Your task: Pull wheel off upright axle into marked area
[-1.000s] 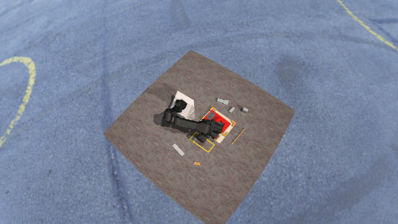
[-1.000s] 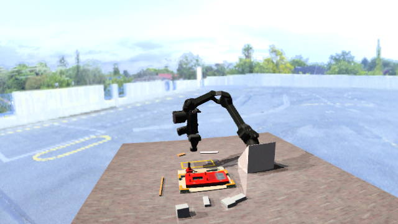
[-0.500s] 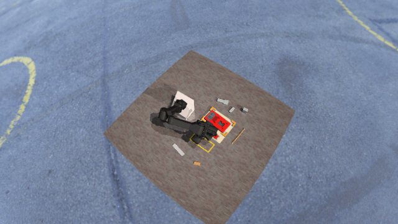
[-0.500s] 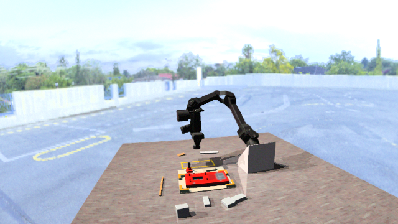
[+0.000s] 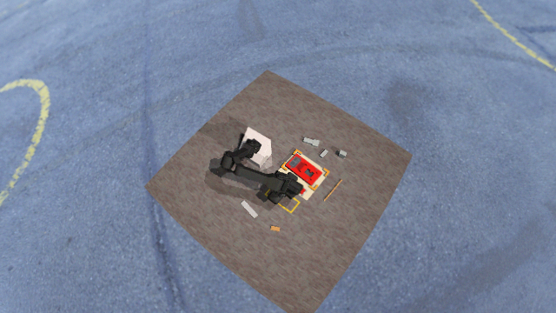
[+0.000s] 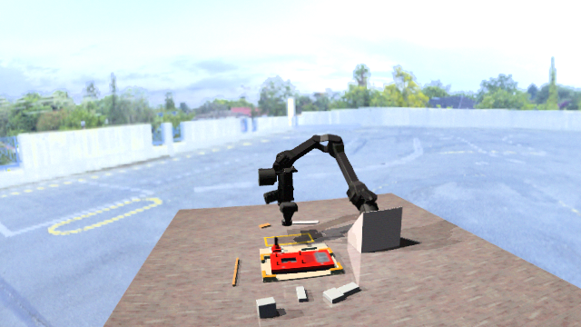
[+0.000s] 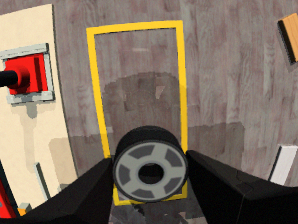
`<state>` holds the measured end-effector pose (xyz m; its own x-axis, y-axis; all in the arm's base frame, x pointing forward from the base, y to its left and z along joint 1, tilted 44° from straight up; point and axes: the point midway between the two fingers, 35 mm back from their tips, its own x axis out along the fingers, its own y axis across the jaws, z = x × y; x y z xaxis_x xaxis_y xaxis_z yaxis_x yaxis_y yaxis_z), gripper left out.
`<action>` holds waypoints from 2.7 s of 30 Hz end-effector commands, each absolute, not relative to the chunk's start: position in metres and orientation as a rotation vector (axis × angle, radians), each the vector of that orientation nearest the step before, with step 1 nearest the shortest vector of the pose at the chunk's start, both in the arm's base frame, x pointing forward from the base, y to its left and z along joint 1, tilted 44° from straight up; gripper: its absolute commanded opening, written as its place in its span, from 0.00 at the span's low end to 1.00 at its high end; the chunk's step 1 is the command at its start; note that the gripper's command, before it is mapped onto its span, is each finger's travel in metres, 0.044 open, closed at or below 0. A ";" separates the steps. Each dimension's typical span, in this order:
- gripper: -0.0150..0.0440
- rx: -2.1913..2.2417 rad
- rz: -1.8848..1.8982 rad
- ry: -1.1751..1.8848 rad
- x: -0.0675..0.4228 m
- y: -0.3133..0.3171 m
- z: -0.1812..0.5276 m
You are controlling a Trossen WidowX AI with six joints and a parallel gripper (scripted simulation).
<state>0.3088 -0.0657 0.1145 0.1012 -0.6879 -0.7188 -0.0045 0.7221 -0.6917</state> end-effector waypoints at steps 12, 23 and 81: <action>0.25 -0.639 -0.557 1.405 0.310 -0.114 0.065; 0.61 -0.631 -0.568 1.401 0.311 -0.113 0.069; 1.00 -0.637 -0.551 1.413 0.218 -0.017 0.112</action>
